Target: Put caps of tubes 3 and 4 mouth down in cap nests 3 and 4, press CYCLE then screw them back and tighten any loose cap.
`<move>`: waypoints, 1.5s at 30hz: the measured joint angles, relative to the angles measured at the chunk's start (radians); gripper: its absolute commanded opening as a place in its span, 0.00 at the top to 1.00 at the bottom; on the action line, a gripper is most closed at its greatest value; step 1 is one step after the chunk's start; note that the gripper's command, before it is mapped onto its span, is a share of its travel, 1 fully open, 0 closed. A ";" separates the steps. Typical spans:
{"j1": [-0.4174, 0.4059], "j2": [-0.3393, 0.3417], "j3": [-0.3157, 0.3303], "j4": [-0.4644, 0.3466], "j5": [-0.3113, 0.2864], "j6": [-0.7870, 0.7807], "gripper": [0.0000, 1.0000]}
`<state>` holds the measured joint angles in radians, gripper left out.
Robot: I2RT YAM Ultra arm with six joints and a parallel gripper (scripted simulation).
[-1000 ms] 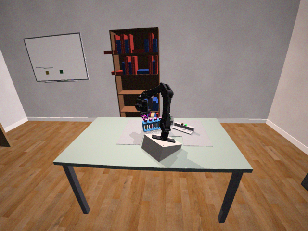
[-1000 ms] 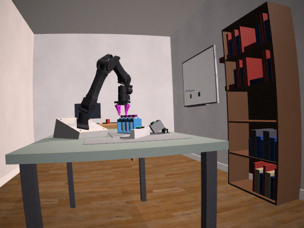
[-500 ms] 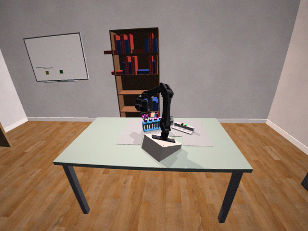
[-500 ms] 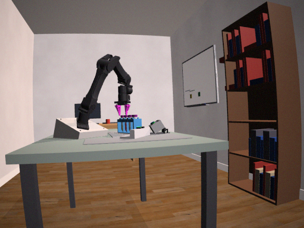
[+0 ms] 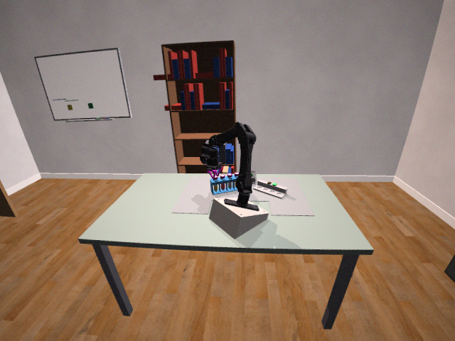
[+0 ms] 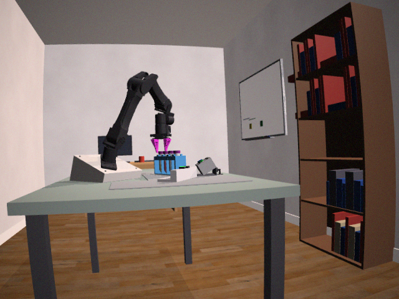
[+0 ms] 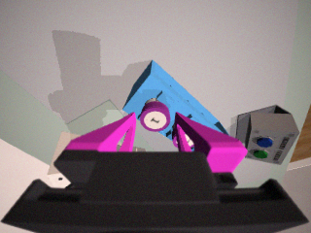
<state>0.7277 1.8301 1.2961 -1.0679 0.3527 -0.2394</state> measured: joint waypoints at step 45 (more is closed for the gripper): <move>-0.003 0.005 -0.009 0.017 0.001 0.238 1.00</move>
<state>0.7246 1.8355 1.2869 -1.0508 0.3538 -0.0017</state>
